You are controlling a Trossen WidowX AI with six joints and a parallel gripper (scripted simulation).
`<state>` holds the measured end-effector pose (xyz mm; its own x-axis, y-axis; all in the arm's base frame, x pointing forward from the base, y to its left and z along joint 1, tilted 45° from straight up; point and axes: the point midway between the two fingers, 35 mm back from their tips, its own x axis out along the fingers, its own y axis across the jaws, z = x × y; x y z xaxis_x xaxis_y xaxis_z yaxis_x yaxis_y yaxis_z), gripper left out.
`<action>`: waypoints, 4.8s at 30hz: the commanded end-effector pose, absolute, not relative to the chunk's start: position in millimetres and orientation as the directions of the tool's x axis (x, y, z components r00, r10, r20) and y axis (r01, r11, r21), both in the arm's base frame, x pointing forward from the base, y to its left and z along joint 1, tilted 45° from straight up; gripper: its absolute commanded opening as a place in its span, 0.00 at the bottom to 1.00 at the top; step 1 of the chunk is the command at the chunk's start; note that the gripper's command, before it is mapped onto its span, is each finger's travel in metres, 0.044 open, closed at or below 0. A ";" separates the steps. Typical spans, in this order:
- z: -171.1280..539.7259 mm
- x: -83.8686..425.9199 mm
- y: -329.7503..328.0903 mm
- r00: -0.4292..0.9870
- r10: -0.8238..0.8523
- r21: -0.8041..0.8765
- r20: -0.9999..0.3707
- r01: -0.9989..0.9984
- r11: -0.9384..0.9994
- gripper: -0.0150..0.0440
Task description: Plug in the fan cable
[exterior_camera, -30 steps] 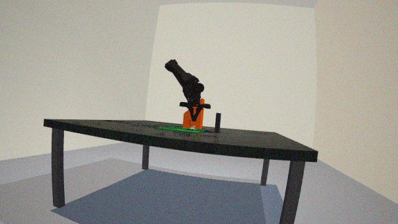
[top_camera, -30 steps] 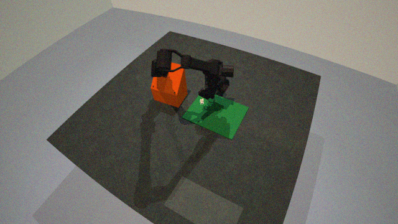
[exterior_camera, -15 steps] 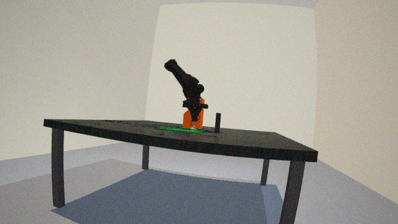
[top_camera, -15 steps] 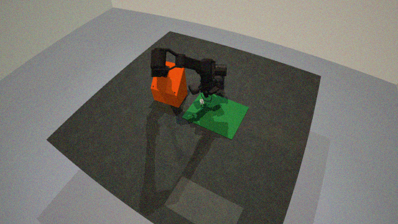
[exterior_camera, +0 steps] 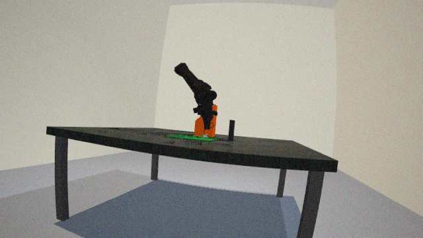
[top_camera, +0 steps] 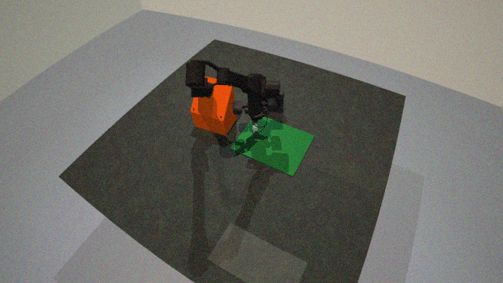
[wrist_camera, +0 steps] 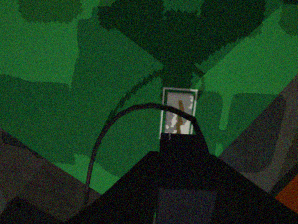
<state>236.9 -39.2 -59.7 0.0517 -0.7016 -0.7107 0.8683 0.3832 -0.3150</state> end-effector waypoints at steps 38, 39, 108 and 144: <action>-69.0 239.3 -59.1 0.048 -0.701 -0.311 -0.711 0.874 0.375 0.25; -69.0 239.3 -59.1 0.048 -0.701 -0.311 -0.711 0.874 0.375 0.25; -80.7 239.0 -71.2 0.048 -0.702 -0.311 -0.711 0.874 0.374 0.25; -43.1 238.9 -36.3 0.048 -0.699 -0.309 -0.714 0.874 0.376 0.69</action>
<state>238.7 -36.8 -46.9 0.0551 -0.7007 -0.7113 0.8702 0.3830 -0.3099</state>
